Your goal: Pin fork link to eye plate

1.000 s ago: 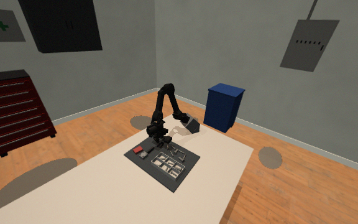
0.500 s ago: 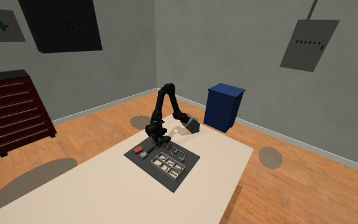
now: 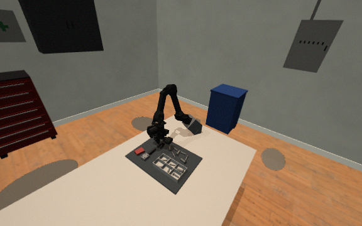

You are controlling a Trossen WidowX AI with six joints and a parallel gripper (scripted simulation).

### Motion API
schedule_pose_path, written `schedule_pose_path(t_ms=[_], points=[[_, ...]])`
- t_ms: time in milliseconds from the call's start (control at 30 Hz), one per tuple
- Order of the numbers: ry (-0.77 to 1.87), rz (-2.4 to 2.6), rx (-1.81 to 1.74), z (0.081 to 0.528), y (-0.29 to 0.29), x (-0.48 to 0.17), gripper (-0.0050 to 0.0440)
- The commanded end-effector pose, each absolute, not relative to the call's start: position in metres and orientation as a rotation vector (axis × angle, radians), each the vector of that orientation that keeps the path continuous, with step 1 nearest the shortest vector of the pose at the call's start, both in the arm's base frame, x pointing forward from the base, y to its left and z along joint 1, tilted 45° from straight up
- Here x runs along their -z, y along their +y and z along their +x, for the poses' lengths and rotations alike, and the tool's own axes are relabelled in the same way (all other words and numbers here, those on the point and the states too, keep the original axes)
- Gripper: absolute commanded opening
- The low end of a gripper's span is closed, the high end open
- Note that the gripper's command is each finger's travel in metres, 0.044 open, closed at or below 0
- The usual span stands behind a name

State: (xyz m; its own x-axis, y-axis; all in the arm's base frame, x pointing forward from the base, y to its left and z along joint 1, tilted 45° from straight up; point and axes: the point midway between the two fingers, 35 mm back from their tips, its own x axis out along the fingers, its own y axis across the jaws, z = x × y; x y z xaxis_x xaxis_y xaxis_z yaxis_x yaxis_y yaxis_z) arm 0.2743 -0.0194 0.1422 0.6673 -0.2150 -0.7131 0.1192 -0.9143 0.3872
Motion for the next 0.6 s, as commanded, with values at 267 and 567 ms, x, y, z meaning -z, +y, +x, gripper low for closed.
schedule_pose_path(t_ms=[267, 567], points=[[-0.118, 2.474, 1.135, 0.2747, -0.0271, -0.1434, 0.0128], [-0.118, 2.474, 1.135, 0.2746, -0.0257, -0.1432, 0.0128]])
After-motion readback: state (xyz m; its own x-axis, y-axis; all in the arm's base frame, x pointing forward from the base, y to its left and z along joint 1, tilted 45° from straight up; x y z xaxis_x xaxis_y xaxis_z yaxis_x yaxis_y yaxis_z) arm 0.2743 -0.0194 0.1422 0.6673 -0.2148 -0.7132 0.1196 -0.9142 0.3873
